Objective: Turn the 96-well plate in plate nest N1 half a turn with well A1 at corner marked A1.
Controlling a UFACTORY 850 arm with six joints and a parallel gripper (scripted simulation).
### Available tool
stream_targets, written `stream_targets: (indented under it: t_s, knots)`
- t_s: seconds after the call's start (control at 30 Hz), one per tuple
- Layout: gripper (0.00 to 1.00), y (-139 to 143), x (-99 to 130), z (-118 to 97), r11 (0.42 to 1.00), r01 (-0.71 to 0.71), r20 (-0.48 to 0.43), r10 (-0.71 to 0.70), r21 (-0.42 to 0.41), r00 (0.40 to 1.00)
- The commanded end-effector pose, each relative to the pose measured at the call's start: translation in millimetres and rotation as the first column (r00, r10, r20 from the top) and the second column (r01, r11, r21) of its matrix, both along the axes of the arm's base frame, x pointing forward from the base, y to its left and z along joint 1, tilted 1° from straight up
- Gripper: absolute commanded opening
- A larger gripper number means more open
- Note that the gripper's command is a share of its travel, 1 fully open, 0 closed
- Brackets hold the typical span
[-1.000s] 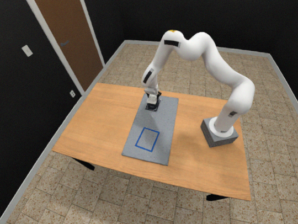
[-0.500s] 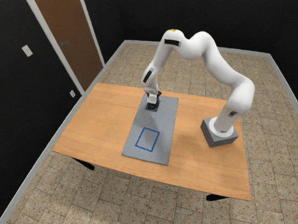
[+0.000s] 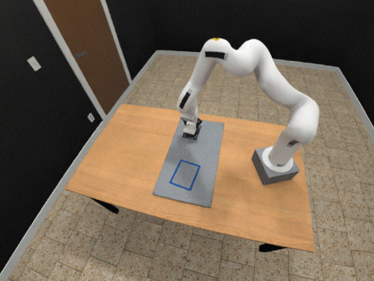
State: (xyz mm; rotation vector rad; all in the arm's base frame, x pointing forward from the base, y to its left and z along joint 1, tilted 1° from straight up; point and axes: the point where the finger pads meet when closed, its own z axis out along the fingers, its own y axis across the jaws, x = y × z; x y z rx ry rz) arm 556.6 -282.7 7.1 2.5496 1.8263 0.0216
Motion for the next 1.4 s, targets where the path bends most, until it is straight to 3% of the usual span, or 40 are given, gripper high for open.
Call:
stream_targets:
  t_s: [0.0, 1.37]
  knots:
    - [0.0, 11.2, 2.0, 0.7, 1.0, 0.0, 0.002, 0.0, -0.001, 1.0]
    - [0.0, 134.3, 12.5, -2.7, 1.0, 0.0, 0.002, 0.0, -0.001, 1.0]
